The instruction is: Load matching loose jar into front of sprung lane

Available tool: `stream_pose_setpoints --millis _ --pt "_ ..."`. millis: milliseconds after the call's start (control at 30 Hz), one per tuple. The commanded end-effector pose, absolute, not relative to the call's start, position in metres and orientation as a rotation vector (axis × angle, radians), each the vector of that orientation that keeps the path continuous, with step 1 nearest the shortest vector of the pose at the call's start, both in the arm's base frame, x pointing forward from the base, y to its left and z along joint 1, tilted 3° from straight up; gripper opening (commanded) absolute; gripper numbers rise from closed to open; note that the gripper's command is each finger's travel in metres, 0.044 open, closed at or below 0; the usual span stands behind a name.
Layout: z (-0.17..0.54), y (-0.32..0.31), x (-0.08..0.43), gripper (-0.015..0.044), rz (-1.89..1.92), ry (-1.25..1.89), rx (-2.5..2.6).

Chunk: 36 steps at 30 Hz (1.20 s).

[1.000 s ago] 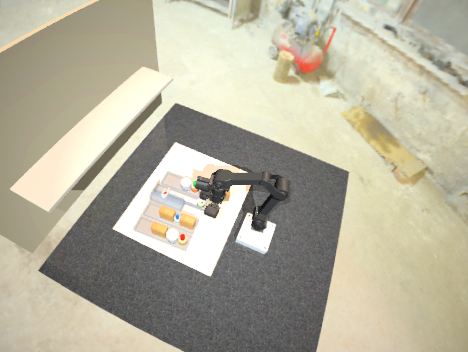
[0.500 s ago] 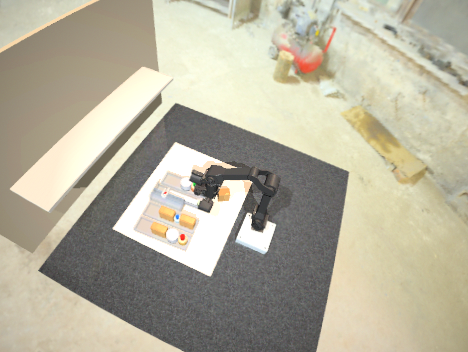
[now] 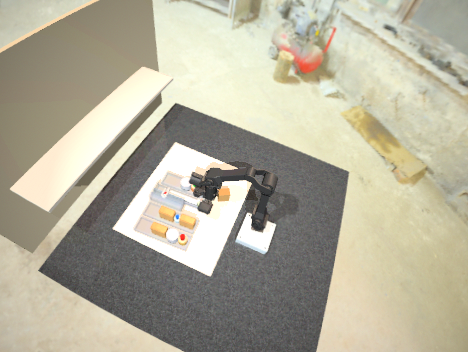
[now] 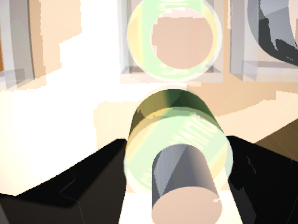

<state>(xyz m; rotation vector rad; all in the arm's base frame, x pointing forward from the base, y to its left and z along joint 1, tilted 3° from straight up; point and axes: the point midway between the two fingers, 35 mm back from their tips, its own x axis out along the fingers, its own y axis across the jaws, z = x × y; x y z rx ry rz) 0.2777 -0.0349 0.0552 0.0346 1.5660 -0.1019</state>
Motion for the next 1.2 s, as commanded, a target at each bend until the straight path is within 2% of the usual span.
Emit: stream_pose_setpoints --millis 0,1167 --pt "0.054 -0.036 0.279 0.0 -0.102 1.566 0.03" --pt "0.054 -0.037 0.297 0.0 -0.102 1.565 0.03"
